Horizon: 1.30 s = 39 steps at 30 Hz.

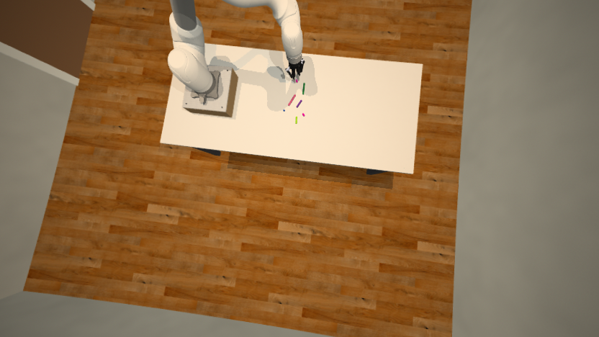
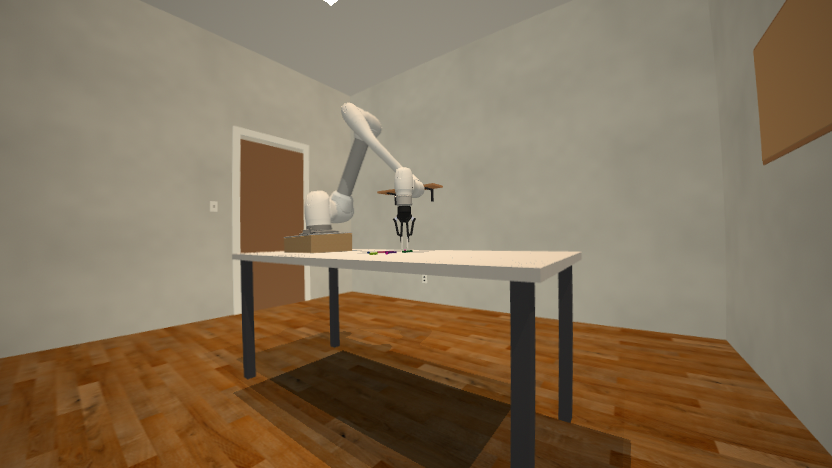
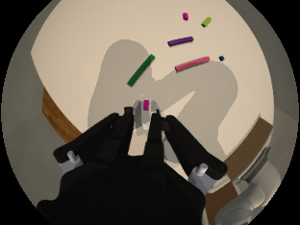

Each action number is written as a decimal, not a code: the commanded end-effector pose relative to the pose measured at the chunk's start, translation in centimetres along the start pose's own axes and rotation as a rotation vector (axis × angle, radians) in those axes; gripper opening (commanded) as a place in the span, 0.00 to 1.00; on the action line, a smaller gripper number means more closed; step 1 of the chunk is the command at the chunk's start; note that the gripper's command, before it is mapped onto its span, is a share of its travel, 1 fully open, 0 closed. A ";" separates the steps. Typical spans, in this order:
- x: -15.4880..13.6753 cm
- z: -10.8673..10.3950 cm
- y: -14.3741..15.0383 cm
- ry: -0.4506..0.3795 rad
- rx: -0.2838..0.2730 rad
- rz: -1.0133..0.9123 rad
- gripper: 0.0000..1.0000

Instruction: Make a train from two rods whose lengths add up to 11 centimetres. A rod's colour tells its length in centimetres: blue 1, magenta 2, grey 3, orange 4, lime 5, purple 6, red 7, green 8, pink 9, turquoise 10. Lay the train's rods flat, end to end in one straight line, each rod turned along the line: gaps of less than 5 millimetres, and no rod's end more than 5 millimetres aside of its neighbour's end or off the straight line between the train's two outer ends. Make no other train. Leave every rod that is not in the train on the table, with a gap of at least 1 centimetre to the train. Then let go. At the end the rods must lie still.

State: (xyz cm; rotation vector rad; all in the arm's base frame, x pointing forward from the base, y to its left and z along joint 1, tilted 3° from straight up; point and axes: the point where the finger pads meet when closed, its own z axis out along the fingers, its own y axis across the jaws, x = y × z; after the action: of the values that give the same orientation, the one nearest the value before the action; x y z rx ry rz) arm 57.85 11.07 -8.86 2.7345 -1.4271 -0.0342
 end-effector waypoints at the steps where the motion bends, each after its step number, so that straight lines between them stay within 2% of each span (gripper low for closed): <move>1: 0.0 0.1 0.0 0.000 0.000 0.000 0.15; 19: 0.0 1.4 0.0 0.000 0.000 0.000 0.15; 39: 0.0 1.7 0.0 0.000 0.000 0.000 0.15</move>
State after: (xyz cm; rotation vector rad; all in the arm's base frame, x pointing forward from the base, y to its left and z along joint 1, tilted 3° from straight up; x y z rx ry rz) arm 57.77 11.00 -10.52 2.7345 -1.4271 -0.0342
